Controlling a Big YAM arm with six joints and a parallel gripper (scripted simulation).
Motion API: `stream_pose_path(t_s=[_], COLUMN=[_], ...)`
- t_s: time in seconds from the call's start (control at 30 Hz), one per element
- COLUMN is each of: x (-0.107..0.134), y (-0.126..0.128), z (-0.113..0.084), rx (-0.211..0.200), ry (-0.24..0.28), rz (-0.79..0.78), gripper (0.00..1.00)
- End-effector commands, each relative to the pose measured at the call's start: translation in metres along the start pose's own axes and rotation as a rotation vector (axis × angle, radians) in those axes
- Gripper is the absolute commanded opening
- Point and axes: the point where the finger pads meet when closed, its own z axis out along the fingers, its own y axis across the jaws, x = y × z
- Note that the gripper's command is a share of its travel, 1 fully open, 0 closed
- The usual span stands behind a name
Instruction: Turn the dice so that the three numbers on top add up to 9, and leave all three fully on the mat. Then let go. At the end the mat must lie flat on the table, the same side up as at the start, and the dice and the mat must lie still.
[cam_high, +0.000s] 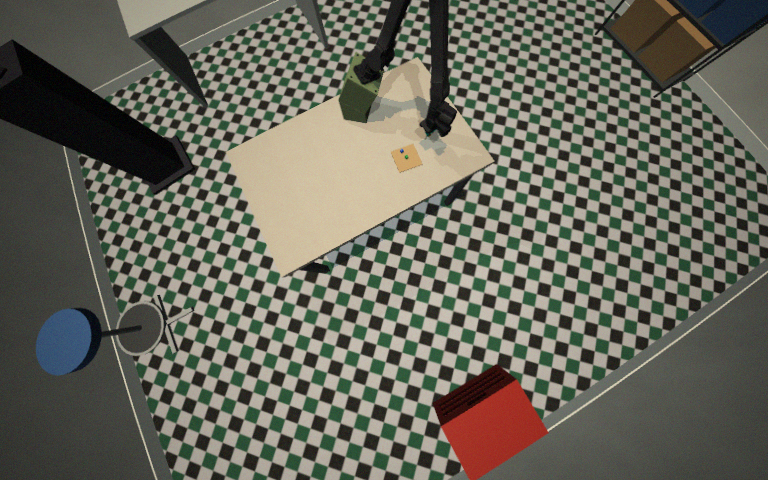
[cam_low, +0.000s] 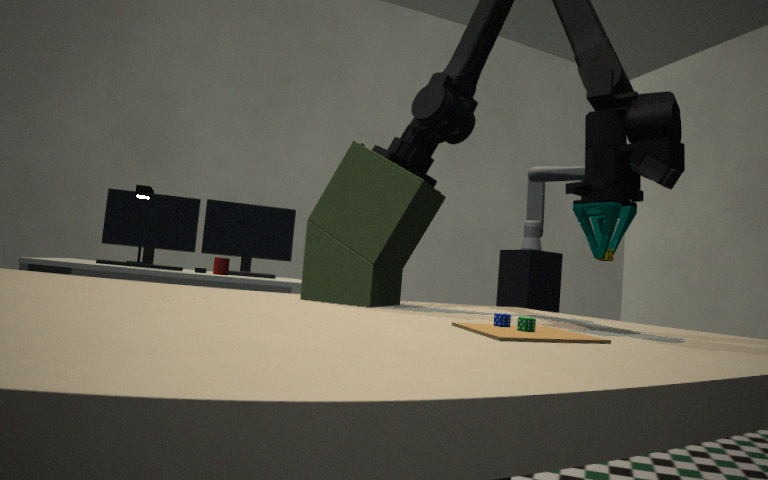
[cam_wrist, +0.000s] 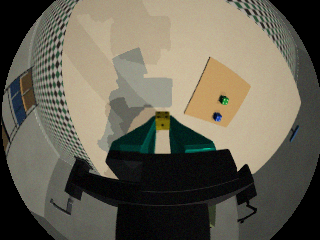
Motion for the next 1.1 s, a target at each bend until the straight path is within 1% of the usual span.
stream_pose_path(t_s=[0.0, 0.07, 0.1, 0.17, 0.2, 0.23, 0.3, 0.33, 0.37, 0.4, 0.43, 0.47, 0.53, 0.57, 0.6, 0.67, 0.73, 0.87, 0.97, 1.07], x=[-0.025, -0.038, -0.038, -0.047, -0.047, -0.049, -0.049, -0.05, -0.051, -0.053, -0.06, -0.059, -0.059, -0.058, -0.058, -0.058, -0.058, -0.058, -0.053, -0.055], y=[-0.03, -0.072, -0.072, -0.116, -0.116, -0.132, -0.132, -0.142, -0.136, -0.135, -0.132, -0.132, -0.132, -0.142, -0.145, -0.145, -0.139, -0.138, -0.137, -0.137], z=[-0.003, -0.004, -0.004, -0.007, -0.007, -0.009, -0.009, -0.01, -0.007, -0.01, -0.019, -0.019, -0.019, -0.021, -0.022, -0.022, -0.02, -0.018, -0.002, 0.004], rx=[0.013, 0.015, 0.015, 0.015, 0.015, 0.014, 0.014, 0.013, 0.003, 0.003, 0.004, 0.005, 0.007, 0.015, 0.018, 0.018, 0.013, 0.012, 0.007, 0.008], ry=[-0.014, -0.013, -0.013, -0.016, -0.016, -0.019, -0.019, -0.021, -0.014, -0.022, -0.047, -0.046, -0.05, -0.055, -0.057, -0.057, -0.053, -0.053, -0.03, -0.033], rz=[0.016, 0.042, 0.042, 0.07, 0.07, 0.081, 0.081, 0.088, 0.068, 0.063, 0.053, 0.053, 0.052, 0.071, 0.078, 0.078, 0.066, 0.062, 0.062, 0.08], gripper=[0.11, 0.11, 0.11, 0.11, 0.11, 0.11, 0.11, 0.11, 0.11, 0.11, 0.11, 0.11, 0.11, 0.11, 0.11, 0.11, 0.11, 0.11, 0.11, 0.11])
